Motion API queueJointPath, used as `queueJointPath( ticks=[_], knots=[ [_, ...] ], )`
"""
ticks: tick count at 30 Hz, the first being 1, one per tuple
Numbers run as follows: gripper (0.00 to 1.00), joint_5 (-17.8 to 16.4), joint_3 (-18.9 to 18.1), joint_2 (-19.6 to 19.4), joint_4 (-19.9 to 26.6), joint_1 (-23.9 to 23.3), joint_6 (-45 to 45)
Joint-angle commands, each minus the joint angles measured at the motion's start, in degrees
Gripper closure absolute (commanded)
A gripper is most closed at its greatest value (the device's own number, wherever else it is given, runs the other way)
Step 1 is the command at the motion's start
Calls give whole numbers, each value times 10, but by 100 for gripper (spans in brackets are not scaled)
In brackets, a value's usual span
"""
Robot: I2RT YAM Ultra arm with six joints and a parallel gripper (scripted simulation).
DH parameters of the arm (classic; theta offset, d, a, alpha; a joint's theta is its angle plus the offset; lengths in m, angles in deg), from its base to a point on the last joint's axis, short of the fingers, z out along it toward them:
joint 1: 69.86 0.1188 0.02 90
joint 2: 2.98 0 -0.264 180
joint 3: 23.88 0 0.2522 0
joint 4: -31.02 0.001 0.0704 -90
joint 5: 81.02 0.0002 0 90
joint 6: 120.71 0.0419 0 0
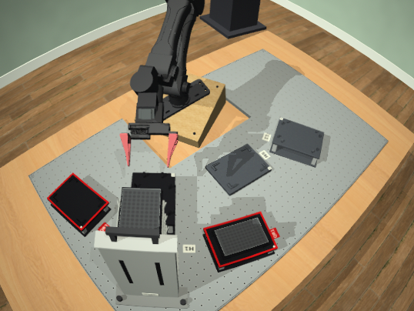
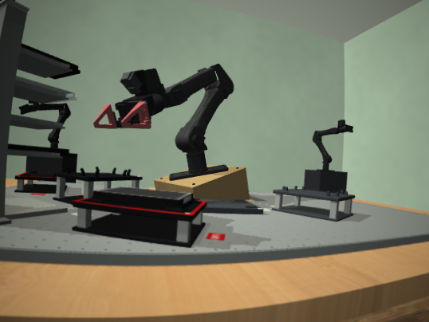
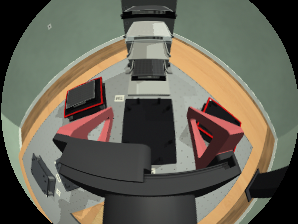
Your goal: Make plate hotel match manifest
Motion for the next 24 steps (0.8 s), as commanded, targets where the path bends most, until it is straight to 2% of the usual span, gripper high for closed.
queueJointPath(
  ticks=[1,4,19,21,24],
  knots=[
    [0,1,-24,15,53,3,0],
    [0,1,-30,18,63,3,0],
    [0,10,-135,50,199,13,3],
    [0,10,-135,50,199,13,3],
    [0,12,-157,51,222,15,3]
  ],
)
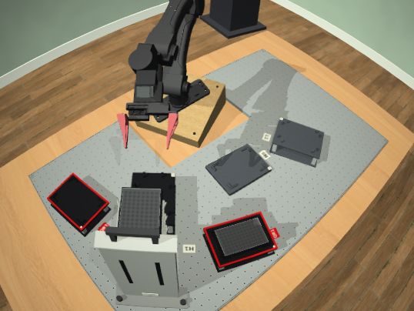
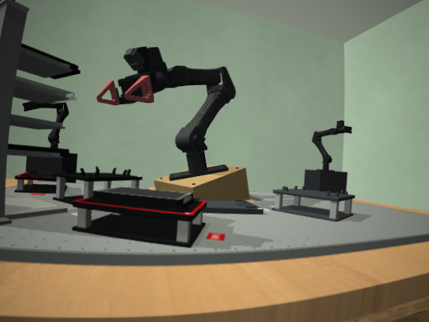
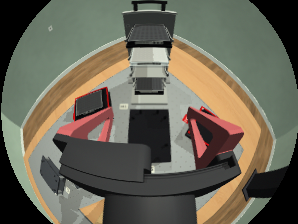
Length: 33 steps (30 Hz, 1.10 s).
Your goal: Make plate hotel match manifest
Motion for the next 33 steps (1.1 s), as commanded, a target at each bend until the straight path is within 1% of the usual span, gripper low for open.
queueJointPath(
  ticks=[1,12,14,22,29,31,33],
  knots=[
    [0,1,-25,2,36,3,1],
    [0,9,-110,-2,116,11,4],
    [0,9,-110,-2,116,11,4],
    [0,17,-175,-13,170,19,5],
    [0,11,-118,-3,124,13,4],
    [0,11,-118,-3,124,13,4],
    [0,9,-102,-1,110,11,3]
  ],
)
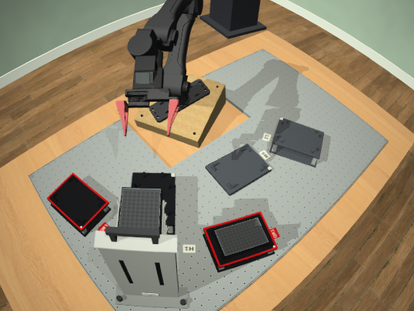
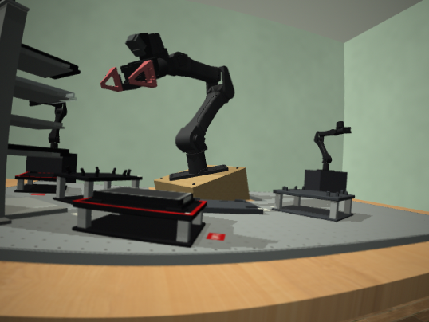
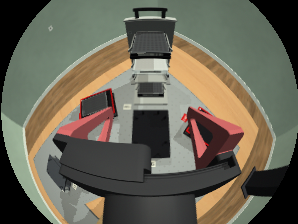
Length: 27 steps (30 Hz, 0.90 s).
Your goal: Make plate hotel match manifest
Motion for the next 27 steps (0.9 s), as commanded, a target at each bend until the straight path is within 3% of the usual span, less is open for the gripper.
queueJointPath(
  ticks=[1,5,27],
  knots=[
    [0,-4,13,4,-23,-3,-1],
    [0,-7,44,7,-52,-6,-2],
    [0,21,19,-61,-97,23,6]
  ],
)
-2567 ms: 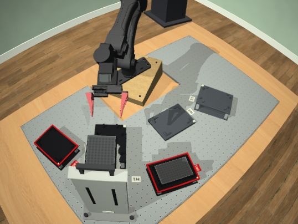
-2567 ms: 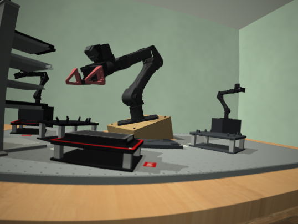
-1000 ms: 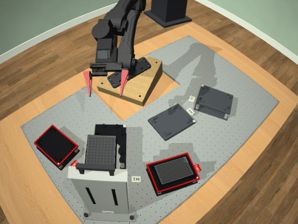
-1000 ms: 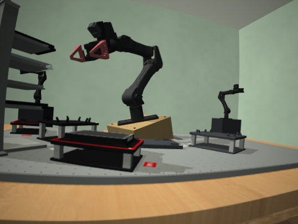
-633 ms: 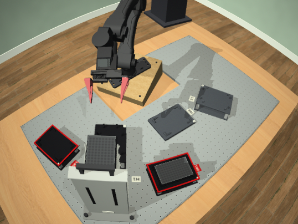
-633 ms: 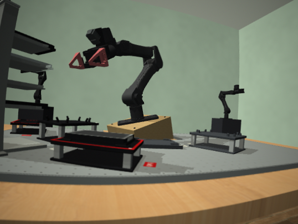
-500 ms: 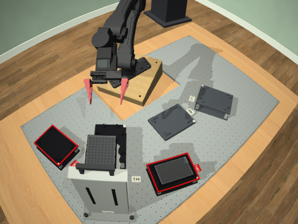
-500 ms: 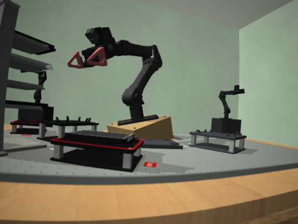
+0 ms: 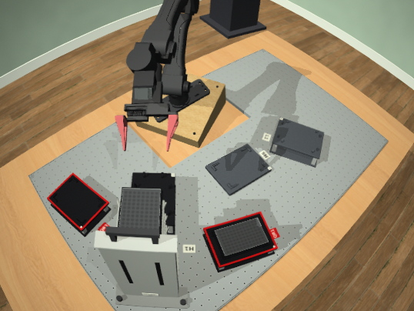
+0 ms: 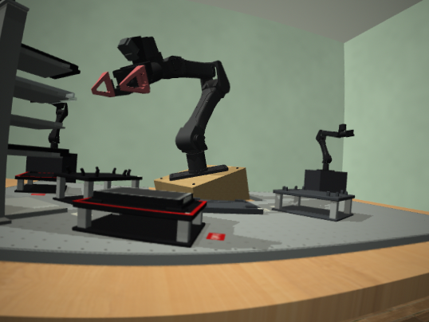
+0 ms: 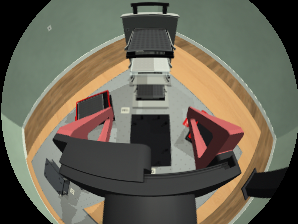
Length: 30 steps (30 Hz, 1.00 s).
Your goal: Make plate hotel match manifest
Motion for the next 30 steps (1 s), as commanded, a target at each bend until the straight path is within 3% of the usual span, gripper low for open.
queueJointPath(
  ticks=[1,30],
  knots=[
    [0,4,-11,-5,-9,5,2],
    [0,28,-51,-88,-53,30,8]
  ],
)
